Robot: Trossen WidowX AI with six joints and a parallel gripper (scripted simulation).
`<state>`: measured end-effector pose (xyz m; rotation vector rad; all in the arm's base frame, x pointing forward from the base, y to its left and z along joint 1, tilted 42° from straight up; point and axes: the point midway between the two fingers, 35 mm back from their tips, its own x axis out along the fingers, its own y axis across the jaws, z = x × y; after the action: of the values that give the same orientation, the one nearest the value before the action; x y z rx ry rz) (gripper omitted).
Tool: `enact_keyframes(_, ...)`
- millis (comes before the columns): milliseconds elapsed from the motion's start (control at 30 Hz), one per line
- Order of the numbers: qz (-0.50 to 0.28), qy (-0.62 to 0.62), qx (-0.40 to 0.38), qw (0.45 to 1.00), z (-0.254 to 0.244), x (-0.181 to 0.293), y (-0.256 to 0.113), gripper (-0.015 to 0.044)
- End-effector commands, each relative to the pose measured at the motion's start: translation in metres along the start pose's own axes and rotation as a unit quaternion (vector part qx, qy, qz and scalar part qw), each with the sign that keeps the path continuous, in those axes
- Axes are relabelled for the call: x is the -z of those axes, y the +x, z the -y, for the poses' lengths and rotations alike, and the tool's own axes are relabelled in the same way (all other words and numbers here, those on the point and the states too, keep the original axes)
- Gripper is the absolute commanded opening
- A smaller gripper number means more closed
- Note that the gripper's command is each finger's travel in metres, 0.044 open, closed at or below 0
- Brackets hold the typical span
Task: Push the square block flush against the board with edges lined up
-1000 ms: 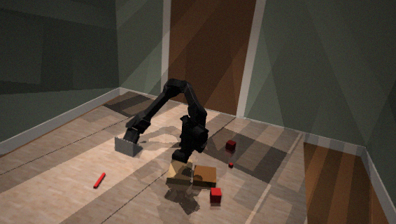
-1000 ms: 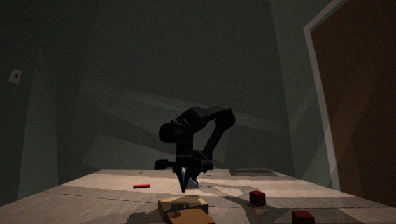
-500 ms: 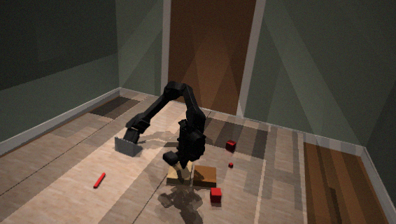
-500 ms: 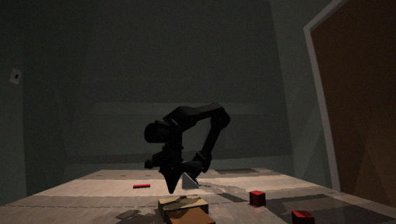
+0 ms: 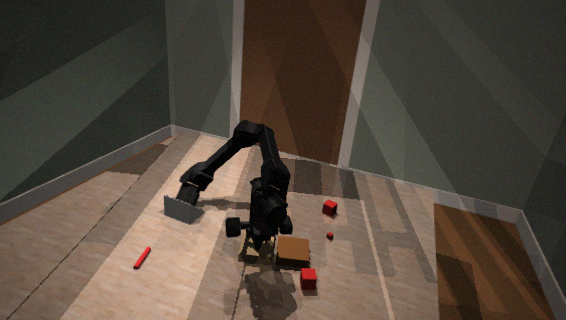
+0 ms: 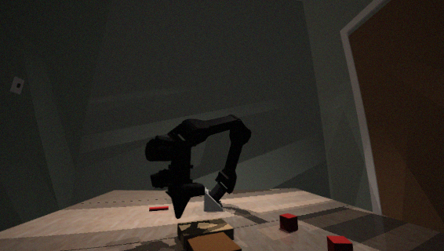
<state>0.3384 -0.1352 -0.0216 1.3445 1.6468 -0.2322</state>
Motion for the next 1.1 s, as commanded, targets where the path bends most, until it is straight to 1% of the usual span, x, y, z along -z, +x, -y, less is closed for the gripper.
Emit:
enact_keyframes(0, 0.001, 0.070, 0.001, 0.998, 0.006, -0.009, 0.000, 0.0000)
enact_keyframes(33, 0.001, 0.087, 0.001, 0.996, 0.007, -0.012, 0.000, 0.0000)
enact_keyframes(233, 0.001, 0.089, 0.001, 0.996, 0.007, -0.012, 0.003, 0.0000)
enact_keyframes(267, 0.000, 0.096, 0.001, 0.995, 0.007, -0.013, 0.012, 0.0000)
enact_keyframes(333, 0.000, 0.120, 0.000, 0.993, 0.009, -0.016, 0.044, 0.0000)
enact_keyframes(400, -0.001, 0.129, 0.000, 0.992, 0.010, -0.016, 0.056, 0.0000)
enact_keyframes(633, -0.001, 0.129, 0.000, 0.992, 0.010, -0.014, 0.056, 0.0000)
enact_keyframes(1067, -0.002, 0.129, 0.000, 0.992, 0.004, 0.005, 0.056, 0.0000)
